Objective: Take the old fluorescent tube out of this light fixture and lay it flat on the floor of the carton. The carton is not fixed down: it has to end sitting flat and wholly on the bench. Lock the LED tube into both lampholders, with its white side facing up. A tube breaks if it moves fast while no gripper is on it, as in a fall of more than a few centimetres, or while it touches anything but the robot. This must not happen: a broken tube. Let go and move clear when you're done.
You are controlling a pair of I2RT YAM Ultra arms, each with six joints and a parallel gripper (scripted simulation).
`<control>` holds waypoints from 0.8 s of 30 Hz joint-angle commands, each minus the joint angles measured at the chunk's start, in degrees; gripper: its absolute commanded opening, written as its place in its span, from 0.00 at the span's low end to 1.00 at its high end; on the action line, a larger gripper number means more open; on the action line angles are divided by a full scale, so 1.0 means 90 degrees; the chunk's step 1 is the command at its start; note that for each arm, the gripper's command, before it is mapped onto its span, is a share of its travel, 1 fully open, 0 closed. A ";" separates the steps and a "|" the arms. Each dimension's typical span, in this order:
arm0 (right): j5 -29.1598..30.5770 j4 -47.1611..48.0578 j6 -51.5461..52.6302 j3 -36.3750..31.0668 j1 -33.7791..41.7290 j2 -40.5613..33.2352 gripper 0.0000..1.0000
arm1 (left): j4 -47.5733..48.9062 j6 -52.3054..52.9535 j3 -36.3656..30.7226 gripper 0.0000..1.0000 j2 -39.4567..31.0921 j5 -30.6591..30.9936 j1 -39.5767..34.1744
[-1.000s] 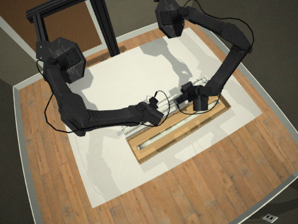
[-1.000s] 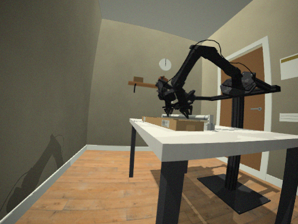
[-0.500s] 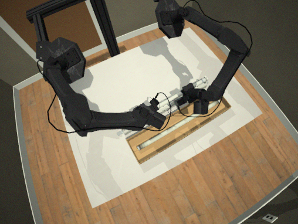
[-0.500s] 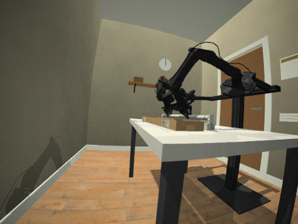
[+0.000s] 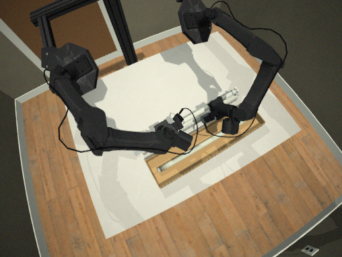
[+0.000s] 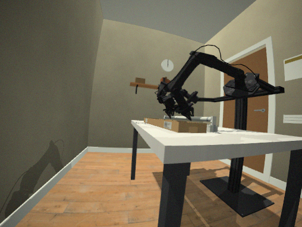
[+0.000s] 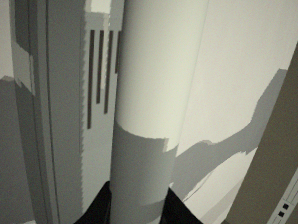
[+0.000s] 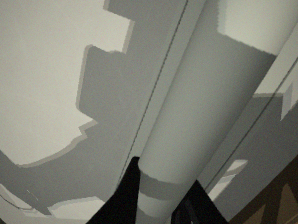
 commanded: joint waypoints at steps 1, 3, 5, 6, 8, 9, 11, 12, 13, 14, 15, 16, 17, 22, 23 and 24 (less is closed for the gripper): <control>-0.0105 -0.0298 0.0157 0.0386 -0.0055 0.0217 0.11 | -0.0043 0.0009 0.0343 0.11 0.0119 0.0144 0.0001; -0.0082 -0.0432 0.0185 0.0558 -0.0025 0.0297 0.11 | -0.0141 -0.0032 0.0467 0.11 0.0188 0.0153 -0.0070; -0.0158 -0.0518 0.0207 0.0697 -0.0043 0.0361 0.11 | -0.0209 -0.0005 0.0570 0.11 0.0245 0.0186 -0.0076; -0.0172 -0.0555 0.0215 0.0755 -0.0071 0.0388 0.11 | -0.0231 0.0003 0.0616 0.11 0.0270 0.0201 -0.0018; -0.0021 -0.0409 0.0207 0.0820 0.0014 0.0415 0.11 | -0.0137 0.0019 0.0649 0.11 0.0233 0.0183 -0.0059; -0.0021 -0.0409 0.0207 0.0820 0.0014 0.0415 0.11 | -0.0137 0.0019 0.0649 0.11 0.0233 0.0183 -0.0059; -0.0172 -0.0636 0.0233 0.0919 -0.0022 0.0463 0.11 | -0.0269 -0.0042 0.0726 0.11 0.0330 0.0223 -0.0028; -0.0211 -0.0661 0.0236 0.0942 -0.0108 0.0472 0.11 | -0.0295 -0.0034 0.0755 0.11 0.0346 0.0233 -0.0057; -0.0218 -0.0655 0.0240 0.0985 -0.0047 0.0491 0.11 | -0.0314 -0.0006 0.0781 0.11 0.0361 0.0238 -0.0047; -0.0132 -0.0658 0.0244 0.1016 -0.0053 0.0506 0.11 | -0.0317 -0.0004 0.0803 0.11 0.0361 0.0245 -0.0012; -0.0081 -0.0636 0.0245 0.1034 0.0005 0.0512 0.11 | -0.0323 -0.0005 0.0818 0.11 0.0353 0.0250 -0.0014; -0.0084 -0.0591 0.0247 0.1048 -0.0003 0.0517 0.11 | -0.0324 -0.0009 0.0826 0.11 0.0382 0.0251 -0.0042; -0.0089 -0.0574 0.0248 0.1062 -0.0021 0.0522 0.11 | -0.0332 -0.0024 0.0838 0.11 0.0369 0.0251 -0.0045; -0.0076 -0.0541 0.0245 0.1074 -0.0007 0.0499 0.11 | -0.0306 -0.0005 0.0825 0.49 0.0160 0.0239 -0.0052; -0.0076 -0.0539 0.0245 0.1087 -0.0007 0.0502 0.11 | -0.0306 -0.0005 0.0827 0.49 0.0164 0.0239 -0.0051; -0.0076 -0.0540 0.0245 0.1085 -0.0007 0.0503 0.11 | -0.0310 -0.0005 0.0829 0.49 0.0167 0.0239 -0.0051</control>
